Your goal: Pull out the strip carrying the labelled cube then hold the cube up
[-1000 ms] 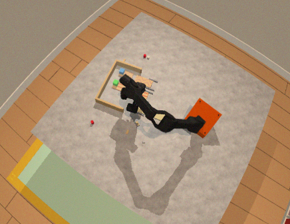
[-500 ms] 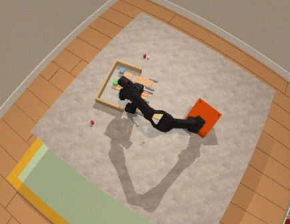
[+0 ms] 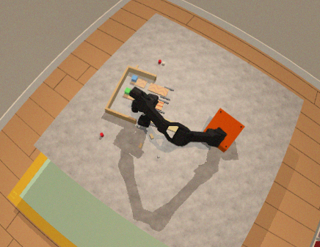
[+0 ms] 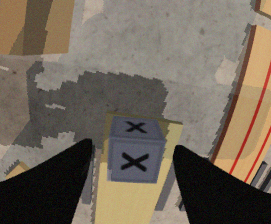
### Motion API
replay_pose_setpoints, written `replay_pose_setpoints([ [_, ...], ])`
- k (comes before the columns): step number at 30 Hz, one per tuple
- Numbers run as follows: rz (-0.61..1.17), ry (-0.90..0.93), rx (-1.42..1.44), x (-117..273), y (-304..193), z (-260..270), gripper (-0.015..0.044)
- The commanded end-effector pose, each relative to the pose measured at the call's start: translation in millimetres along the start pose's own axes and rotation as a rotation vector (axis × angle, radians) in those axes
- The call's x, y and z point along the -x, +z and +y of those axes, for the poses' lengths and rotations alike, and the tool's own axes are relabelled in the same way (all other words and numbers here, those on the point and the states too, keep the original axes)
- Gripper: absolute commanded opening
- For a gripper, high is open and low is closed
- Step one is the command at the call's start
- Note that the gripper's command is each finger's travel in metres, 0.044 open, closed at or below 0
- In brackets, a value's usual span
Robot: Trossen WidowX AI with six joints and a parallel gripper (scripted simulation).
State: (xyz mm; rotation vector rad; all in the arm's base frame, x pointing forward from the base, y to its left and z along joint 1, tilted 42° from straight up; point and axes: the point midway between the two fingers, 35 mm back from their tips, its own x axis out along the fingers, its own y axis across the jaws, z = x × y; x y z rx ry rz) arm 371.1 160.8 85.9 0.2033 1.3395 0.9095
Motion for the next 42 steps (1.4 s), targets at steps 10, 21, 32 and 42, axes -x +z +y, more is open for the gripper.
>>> replay_pose_setpoints([
  [10,0.001,0.002,0.0,-12,-1,1,0.0198],
  [21,0.001,0.002,0.0,-12,-1,1,0.0046],
  [32,0.005,0.0,-0.006,23,-48,0,0.0],
  [42,0.006,0.0,-0.009,31,-75,0,0.0],
])
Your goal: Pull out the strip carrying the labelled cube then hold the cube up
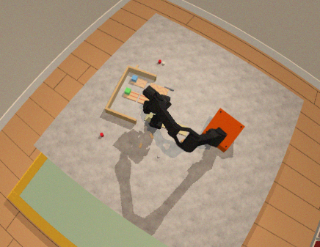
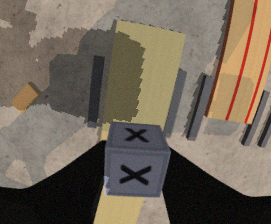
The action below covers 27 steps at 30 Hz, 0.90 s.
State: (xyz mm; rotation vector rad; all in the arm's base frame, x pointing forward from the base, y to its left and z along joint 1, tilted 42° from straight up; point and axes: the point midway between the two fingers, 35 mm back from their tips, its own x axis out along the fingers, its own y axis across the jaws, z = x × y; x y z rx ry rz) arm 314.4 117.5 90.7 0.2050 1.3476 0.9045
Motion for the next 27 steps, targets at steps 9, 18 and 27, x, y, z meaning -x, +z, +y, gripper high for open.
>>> replay_pose_setpoints([
  [9,0.002,0.002,-0.003,0,-44,1,0.0],
  [18,0.003,0.001,-0.004,35,-44,0,0.0],
  [27,0.003,0.001,-0.004,36,-44,0,0.0],
])
